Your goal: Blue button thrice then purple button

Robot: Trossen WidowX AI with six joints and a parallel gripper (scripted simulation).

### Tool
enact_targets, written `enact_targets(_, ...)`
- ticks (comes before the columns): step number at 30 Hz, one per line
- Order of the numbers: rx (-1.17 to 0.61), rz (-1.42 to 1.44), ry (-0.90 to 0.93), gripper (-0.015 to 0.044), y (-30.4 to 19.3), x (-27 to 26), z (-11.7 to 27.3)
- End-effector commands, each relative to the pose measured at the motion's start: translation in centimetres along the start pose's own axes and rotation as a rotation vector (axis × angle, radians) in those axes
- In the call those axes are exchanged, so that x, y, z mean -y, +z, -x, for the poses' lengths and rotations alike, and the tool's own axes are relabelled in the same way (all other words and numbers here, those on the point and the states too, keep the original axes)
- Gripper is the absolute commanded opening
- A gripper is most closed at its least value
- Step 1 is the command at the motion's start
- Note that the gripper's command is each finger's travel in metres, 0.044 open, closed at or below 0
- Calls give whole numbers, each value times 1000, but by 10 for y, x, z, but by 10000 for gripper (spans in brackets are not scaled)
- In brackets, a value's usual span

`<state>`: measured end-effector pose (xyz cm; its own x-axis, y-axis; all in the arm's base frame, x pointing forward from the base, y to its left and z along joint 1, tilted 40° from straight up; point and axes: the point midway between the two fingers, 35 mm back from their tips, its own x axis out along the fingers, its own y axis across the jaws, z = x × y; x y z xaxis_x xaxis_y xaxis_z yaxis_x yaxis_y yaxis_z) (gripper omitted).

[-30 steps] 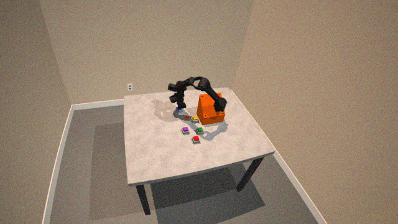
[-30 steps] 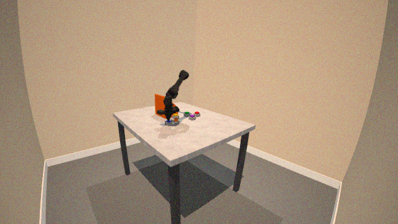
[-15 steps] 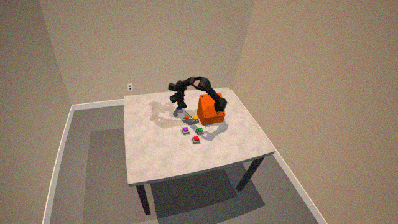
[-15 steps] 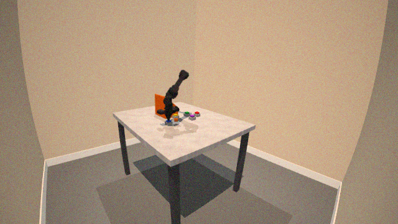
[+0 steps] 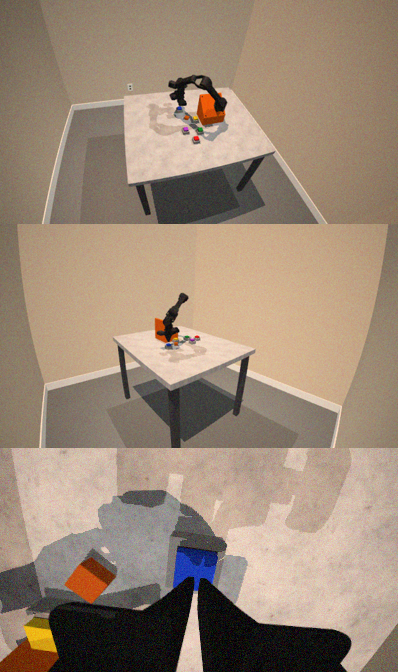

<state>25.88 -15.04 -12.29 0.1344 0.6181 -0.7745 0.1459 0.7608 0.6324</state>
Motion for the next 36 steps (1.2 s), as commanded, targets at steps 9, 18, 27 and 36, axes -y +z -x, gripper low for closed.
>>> enact_targets(9, -5, -5, 2, 20, -1, -1, -20)
enact_targets(18, -5, -4, 3, 20, -2, -1, -28)
enact_targets(27, -5, -4, 3, 20, -2, -1, -28)
enact_targets(36, -5, -4, 1, 20, -1, -1, 4)
